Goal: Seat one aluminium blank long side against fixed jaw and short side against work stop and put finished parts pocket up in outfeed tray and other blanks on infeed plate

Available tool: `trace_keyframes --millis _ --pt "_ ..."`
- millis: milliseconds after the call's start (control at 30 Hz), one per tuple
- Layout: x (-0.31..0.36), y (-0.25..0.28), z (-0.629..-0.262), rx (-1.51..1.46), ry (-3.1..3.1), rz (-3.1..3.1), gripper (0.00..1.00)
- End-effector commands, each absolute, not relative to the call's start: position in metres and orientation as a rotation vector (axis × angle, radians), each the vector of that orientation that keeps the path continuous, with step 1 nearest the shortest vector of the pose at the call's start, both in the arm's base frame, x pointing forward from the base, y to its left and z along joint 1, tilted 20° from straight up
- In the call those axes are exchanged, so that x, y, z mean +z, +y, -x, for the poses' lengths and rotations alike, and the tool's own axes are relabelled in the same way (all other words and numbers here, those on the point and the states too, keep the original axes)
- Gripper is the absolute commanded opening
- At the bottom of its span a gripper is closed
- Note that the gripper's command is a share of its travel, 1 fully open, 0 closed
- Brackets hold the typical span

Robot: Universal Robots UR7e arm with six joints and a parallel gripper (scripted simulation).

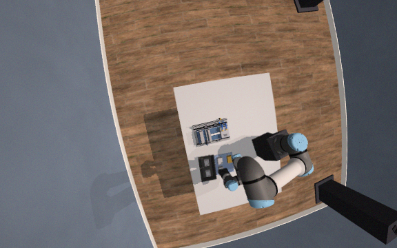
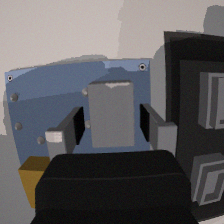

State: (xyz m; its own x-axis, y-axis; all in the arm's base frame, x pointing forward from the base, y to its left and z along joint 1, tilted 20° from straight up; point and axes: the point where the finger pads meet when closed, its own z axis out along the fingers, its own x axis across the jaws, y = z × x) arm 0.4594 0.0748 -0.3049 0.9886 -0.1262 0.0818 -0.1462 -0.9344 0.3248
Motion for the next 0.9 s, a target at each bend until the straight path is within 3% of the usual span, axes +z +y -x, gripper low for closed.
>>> trace_keyframes --millis 0,867 --pt "-0.3061 0.0744 -0.4600 0.087 -0.197 -2.797 1.00" --pt "-0.3137 0.0717 -0.4603 0.087 -0.197 -2.797 1.00"
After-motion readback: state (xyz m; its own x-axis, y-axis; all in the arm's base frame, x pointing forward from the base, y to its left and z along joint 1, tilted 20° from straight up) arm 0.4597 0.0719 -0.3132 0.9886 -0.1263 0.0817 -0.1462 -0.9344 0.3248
